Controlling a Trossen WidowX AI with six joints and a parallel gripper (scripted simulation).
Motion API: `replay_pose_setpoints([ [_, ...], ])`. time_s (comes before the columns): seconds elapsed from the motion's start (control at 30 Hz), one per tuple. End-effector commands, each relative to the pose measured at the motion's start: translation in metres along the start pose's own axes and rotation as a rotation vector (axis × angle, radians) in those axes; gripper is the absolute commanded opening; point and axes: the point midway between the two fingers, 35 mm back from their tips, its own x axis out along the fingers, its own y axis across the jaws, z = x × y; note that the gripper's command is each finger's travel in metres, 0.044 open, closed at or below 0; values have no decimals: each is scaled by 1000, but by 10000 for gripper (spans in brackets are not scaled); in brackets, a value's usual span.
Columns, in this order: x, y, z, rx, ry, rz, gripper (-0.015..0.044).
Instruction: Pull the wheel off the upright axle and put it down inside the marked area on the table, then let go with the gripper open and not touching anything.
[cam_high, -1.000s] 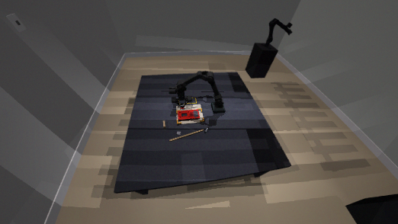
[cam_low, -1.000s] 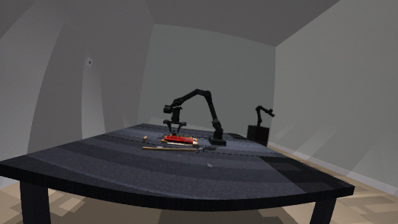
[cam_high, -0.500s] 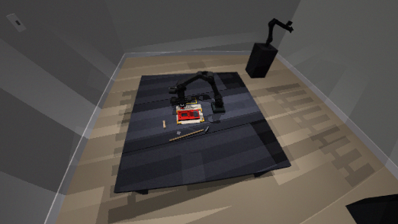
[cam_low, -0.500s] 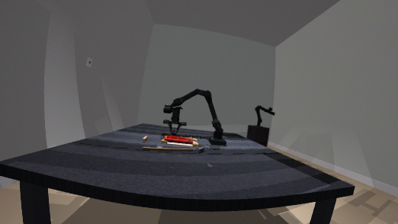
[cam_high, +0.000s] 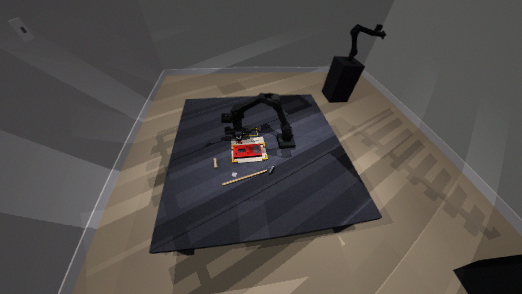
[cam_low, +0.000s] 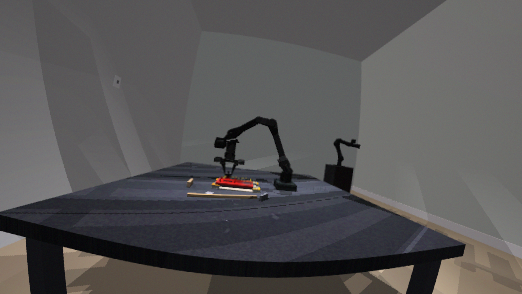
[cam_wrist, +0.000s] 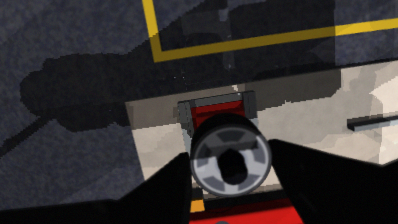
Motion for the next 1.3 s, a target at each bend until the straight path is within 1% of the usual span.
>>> replay_pose_setpoints([
  [0.0, -2, -1, 0, 1, 1, -2, 0],
  [1.27, -15, 0, 0, 2, 2, -1, 0],
])
